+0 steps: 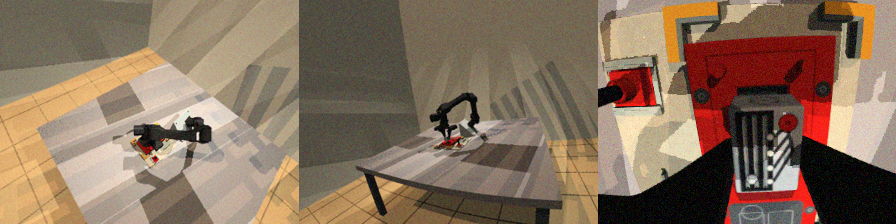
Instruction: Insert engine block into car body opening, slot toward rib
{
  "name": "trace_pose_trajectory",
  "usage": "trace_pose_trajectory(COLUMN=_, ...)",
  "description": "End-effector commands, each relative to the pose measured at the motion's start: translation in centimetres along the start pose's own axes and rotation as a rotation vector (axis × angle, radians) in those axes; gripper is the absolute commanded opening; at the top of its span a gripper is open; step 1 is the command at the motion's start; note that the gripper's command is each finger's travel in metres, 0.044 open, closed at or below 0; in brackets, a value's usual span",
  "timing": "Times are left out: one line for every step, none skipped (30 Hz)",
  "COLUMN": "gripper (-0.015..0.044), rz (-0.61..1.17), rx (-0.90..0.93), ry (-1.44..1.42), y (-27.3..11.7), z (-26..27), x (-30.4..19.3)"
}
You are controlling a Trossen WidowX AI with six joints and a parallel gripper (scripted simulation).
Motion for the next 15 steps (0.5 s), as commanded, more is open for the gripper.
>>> trace_pose_trajectory(gripper=0.016, rz=-0.002, rx=-0.005, ry=-0.007, y=-0.13, z=-0.14, x=-0.03)
trace_pose_trajectory(gripper=0.016, rz=-0.002, rx=-0.005, ry=-0.011, y=-0.13, z=-0.13, x=-0.04)
trace_pose_trajectory(gripper=0.016, rz=-0.002, rx=-0.005, ry=-0.018, y=-0.13, z=-0.11, x=-0.07)
trace_pose_trajectory(gripper=0.016, rz=-0.002, rx=-0.005, ry=-0.022, y=-0.13, z=-0.1, x=-0.09)
trace_pose_trajectory(gripper=0.016, rz=-0.002, rx=-0.005, ry=-0.022, y=-0.13, z=-0.1, x=-0.09)
trace_pose_trajectory(gripper=0.016, rz=-0.002, rx=-0.005, ry=-0.022, y=-0.13, z=-0.1, x=-0.09)
trace_pose_trajectory(gripper=0.016, rz=-0.002, rx=-0.005, ry=-0.022, y=-0.13, z=-0.1, x=-0.09)
trace_pose_trajectory(gripper=0.016, rz=-0.002, rx=-0.005, ry=-0.022, y=-0.13, z=-0.1, x=-0.09)
trace_pose_trajectory(gripper=0.016, rz=-0.002, rx=-0.005, ry=-0.026, y=-0.12, z=-0.1, x=-0.09)
trace_pose_trajectory(gripper=0.016, rz=-0.002, rx=-0.005, ry=-0.034, y=-0.12, z=-0.1, x=-0.1)
trace_pose_trajectory(gripper=0.016, rz=-0.002, rx=-0.005, ry=-0.038, y=-0.12, z=-0.1, x=-0.1)
trace_pose_trajectory(gripper=0.016, rz=-0.002, rx=-0.005, ry=-0.038, y=-0.12, z=-0.1, x=-0.1)
trace_pose_trajectory(gripper=0.016, rz=-0.002, rx=-0.005, ry=-0.038, y=-0.12, z=-0.1, x=-0.1)
trace_pose_trajectory(gripper=0.016, rz=-0.002, rx=-0.005, ry=-0.038, y=-0.12, z=-0.1, x=-0.1)
trace_pose_trajectory(gripper=0.016, rz=-0.002, rx=-0.005, ry=-0.038, y=-0.12, z=-0.1, x=-0.1)
Point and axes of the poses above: the point midway between the two fingers, 35 mm back from their tips, its own y axis out along the fingers, its own z axis across the jaws, x = y × z, the point moved 5 cm from there along -y, back along the fingers, and after that the axes turned 12 degrees about -y, right-handed, at the moved point
